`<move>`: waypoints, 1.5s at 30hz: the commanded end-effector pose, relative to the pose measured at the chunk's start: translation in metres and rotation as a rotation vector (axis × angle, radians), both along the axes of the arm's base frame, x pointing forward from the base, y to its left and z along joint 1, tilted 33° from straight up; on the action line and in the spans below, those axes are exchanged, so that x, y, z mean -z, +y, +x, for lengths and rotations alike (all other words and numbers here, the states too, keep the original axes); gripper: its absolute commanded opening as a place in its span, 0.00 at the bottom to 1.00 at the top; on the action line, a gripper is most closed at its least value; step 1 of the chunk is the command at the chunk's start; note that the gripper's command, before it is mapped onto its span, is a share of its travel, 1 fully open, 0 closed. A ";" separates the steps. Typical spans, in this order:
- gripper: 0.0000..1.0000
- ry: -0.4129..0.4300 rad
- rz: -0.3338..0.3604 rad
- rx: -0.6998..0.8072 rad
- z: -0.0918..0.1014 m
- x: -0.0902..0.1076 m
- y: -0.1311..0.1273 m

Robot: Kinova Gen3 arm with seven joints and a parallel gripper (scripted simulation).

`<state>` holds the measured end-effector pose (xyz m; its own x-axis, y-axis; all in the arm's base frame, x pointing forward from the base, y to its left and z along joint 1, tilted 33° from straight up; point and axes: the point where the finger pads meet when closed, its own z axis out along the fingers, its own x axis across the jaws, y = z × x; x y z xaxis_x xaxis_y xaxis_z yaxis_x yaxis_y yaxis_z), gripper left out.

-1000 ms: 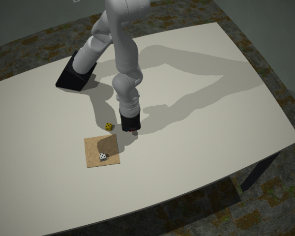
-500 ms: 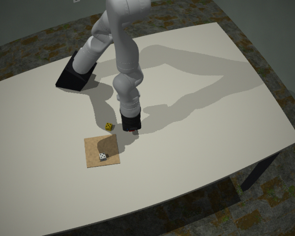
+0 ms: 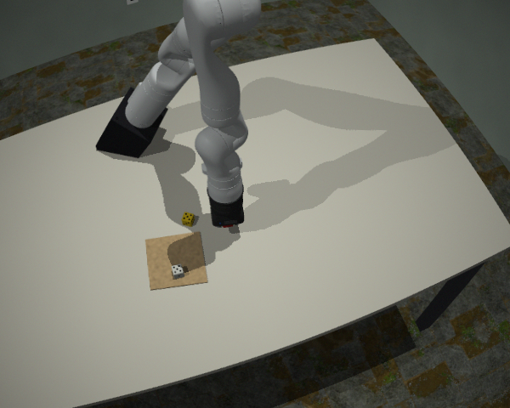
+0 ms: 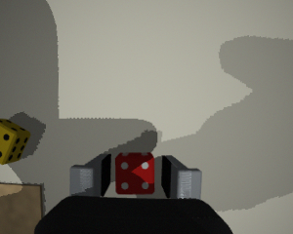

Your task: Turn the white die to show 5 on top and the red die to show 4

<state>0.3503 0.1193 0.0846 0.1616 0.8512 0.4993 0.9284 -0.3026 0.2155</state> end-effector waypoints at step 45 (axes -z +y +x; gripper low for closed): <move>0.49 0.002 0.005 0.009 0.000 0.000 0.000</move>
